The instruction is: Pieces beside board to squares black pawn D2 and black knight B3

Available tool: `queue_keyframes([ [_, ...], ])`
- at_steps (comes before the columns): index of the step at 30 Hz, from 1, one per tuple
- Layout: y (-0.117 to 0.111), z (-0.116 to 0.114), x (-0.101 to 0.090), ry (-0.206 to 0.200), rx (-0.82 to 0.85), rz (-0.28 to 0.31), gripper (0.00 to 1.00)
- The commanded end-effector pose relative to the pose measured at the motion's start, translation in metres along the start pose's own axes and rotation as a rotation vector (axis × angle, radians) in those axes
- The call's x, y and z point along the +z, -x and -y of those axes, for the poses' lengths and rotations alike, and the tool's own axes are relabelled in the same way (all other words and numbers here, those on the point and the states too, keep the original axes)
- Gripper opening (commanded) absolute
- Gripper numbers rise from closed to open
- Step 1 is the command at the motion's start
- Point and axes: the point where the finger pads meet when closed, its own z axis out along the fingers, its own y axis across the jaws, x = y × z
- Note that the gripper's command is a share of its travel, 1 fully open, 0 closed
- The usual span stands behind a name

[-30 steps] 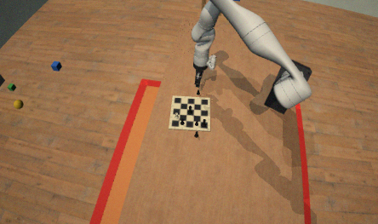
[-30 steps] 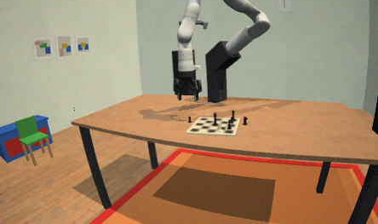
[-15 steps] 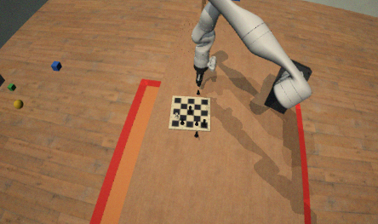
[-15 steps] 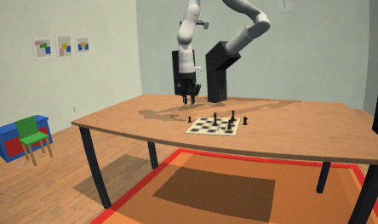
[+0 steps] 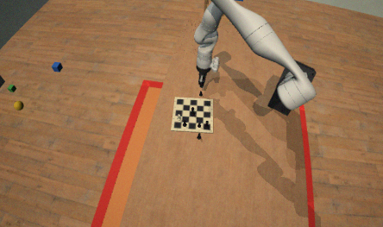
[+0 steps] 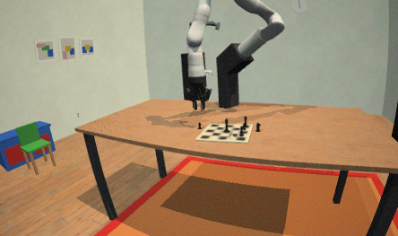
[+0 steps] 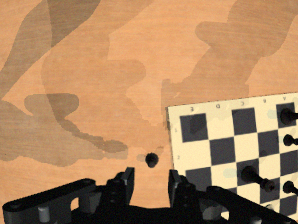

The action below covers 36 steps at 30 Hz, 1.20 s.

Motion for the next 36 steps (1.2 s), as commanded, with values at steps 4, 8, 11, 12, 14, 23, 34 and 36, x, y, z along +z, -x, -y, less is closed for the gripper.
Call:
queue_keyframes([
  [4, 0.001, 0.001, -0.001, -0.001, 0.0, 0.001, 0.34],
  [8, 0.001, 0.001, 0.0, -0.001, 0.0, 0.002, 0.34],
  [11, 0.001, 0.001, 0.0, -0.001, 0.0, 0.002, 0.34],
  [12, 0.001, 0.001, 0.0, -0.001, 0.0, 0.002, 0.34],
  [14, 0.001, 0.001, 0.001, -0.001, 0.0, 0.002, 0.34],
  [23, 0.001, 0.001, 0.009, 0.0, -0.001, 0.003, 0.34],
  [34, 0.002, 0.001, 0.023, 0.0, -0.001, 0.003, 0.34],
  [36, 0.002, 0.001, 0.026, 0.0, -0.001, 0.003, 0.34],
])
